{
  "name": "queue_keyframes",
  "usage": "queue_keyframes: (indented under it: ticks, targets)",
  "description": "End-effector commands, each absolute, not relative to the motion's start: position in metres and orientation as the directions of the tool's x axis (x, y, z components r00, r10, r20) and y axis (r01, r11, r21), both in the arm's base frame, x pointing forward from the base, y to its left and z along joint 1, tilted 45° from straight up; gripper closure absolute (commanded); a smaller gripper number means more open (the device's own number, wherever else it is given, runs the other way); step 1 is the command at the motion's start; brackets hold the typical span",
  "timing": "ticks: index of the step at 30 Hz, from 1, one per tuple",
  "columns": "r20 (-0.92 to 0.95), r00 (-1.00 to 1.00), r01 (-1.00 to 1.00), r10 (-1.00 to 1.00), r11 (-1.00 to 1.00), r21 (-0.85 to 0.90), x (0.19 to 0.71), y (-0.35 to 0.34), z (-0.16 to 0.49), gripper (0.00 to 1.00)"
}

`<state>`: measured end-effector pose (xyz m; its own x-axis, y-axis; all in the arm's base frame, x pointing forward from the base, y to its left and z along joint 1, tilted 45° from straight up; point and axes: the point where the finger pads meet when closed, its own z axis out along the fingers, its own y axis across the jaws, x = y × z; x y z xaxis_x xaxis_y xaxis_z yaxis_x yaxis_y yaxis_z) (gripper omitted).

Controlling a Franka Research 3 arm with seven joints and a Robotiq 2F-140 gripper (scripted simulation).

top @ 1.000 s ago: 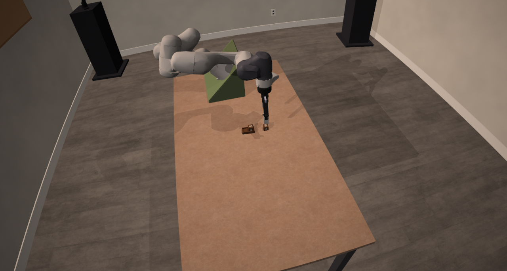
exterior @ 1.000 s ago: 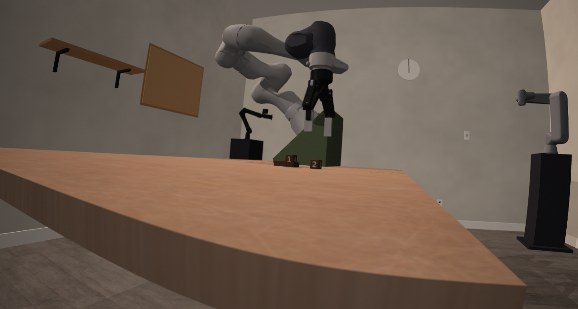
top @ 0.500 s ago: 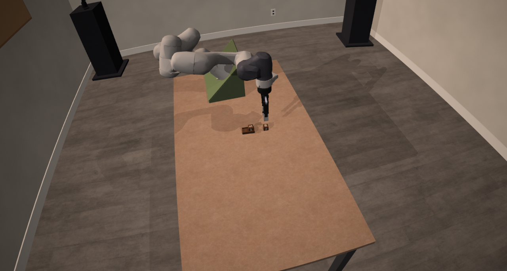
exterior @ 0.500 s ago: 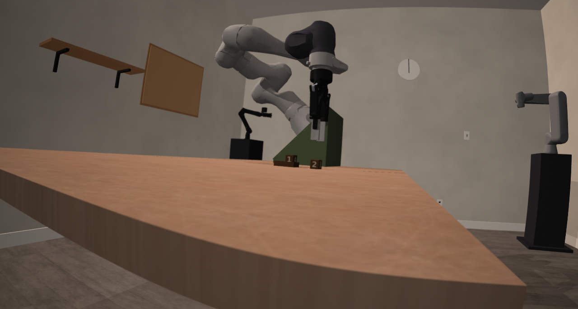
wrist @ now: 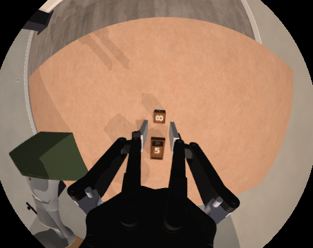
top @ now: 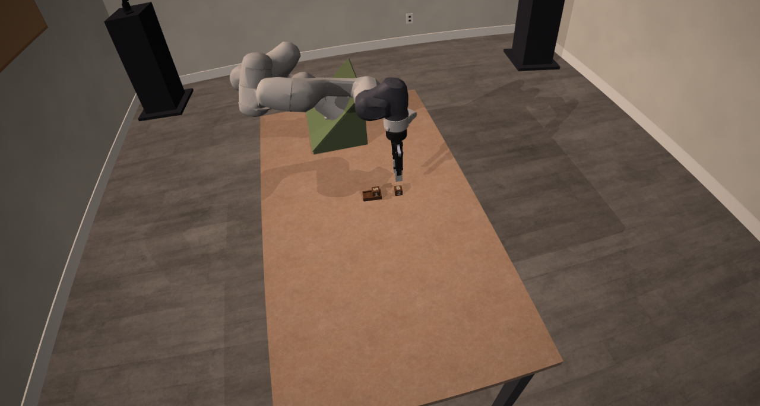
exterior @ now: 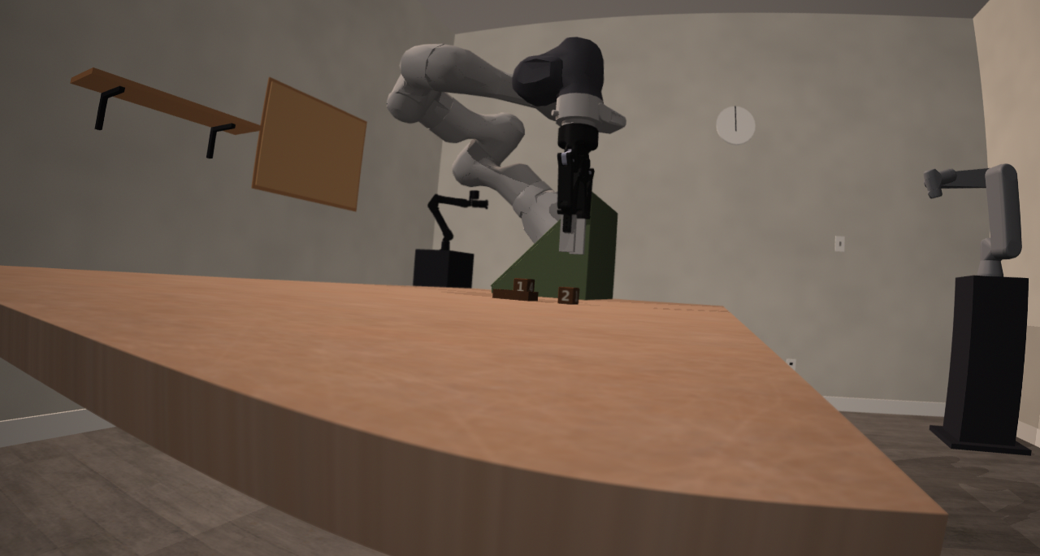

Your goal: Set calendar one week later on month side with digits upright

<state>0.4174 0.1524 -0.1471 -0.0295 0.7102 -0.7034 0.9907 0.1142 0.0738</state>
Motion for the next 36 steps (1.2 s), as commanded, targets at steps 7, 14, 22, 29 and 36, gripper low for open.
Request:
queue_keyframes:
  ticks: [7,14,22,29,36]
  targets:
    - [-0.705,-0.038,0.991,0.708,0.118,0.065,0.418,0.152,-0.147,0.72]
    - [-0.705,-0.038,0.991,0.708,0.118,0.065,0.418,0.150,-0.149,0.72]
    - [-0.705,-0.038,0.991,0.708,0.119,0.065,0.419,0.147,-0.152,0.72]
    - [-0.705,-0.038,0.991,0.708,0.119,0.065,0.420,0.140,-0.159,0.72]
    - [-0.705,-0.038,0.991,0.708,0.119,0.065,0.421,0.134,-0.166,0.72]
